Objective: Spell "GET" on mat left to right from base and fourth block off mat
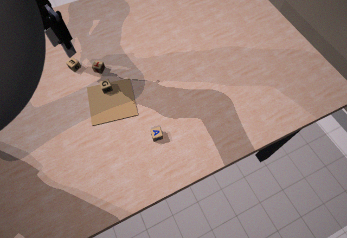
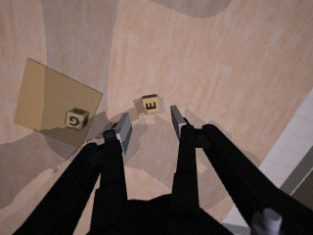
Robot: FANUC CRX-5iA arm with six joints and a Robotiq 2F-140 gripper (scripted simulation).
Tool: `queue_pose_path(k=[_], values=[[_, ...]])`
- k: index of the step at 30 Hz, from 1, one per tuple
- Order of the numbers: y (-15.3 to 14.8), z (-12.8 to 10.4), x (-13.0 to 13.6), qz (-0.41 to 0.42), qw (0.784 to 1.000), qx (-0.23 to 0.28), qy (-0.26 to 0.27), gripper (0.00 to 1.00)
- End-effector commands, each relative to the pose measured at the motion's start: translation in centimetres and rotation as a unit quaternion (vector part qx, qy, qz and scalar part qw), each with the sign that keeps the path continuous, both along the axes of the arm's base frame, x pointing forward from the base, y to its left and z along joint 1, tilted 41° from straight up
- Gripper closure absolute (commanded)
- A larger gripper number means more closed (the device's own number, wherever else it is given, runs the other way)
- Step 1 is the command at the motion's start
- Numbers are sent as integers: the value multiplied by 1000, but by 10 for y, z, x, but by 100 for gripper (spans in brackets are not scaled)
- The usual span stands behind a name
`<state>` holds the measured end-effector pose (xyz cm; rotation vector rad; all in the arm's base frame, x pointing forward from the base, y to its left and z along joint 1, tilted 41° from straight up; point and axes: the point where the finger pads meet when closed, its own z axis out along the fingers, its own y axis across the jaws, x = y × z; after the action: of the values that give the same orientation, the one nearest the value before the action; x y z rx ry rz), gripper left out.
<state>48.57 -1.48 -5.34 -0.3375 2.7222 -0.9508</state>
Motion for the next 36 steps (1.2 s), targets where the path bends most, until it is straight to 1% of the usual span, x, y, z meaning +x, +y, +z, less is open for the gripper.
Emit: queue_pose_path(k=[1, 22, 36], values=[[0, 0, 0, 0, 1000, 0, 0, 60], [0, 0, 0, 0, 1000, 0, 0, 60], [-6, -8, 3, 0, 1000, 0, 0, 60]])
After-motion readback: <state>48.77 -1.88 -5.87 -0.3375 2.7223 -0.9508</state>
